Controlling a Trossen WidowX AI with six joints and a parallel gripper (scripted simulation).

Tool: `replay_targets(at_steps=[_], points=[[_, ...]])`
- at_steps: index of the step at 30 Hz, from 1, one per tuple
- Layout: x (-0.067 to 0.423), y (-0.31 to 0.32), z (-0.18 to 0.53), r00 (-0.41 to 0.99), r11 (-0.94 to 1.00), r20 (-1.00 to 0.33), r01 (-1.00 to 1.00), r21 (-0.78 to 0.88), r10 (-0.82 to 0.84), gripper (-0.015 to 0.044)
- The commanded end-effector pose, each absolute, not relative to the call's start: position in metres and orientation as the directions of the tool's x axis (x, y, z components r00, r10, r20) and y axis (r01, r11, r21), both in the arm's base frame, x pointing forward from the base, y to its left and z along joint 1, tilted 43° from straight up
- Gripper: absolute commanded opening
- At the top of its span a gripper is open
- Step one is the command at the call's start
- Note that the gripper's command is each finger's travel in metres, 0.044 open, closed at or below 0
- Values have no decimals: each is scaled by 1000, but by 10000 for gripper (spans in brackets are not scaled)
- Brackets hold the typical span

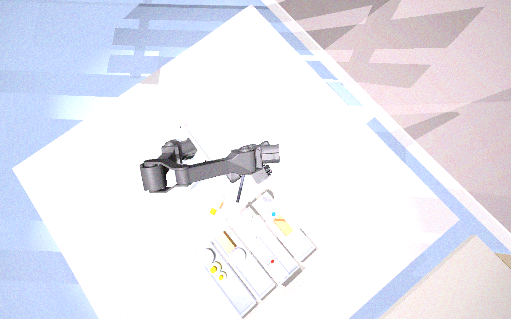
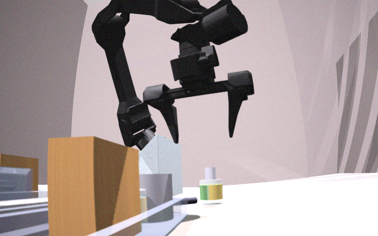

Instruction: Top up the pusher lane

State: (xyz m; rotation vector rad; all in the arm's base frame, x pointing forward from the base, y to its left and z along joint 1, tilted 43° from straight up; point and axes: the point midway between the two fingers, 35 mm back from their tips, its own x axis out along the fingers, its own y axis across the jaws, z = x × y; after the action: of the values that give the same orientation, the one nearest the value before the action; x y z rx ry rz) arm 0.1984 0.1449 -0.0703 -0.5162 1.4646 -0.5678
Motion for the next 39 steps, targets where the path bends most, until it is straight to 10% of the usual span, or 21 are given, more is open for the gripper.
replay_targets(at_steps=[1, 39], points=[[185, 151, -80, 49, 747, -748, -45, -664, -662, 440], [190, 98, -136, 50, 745, -746, -44, -666, -664, 440]])
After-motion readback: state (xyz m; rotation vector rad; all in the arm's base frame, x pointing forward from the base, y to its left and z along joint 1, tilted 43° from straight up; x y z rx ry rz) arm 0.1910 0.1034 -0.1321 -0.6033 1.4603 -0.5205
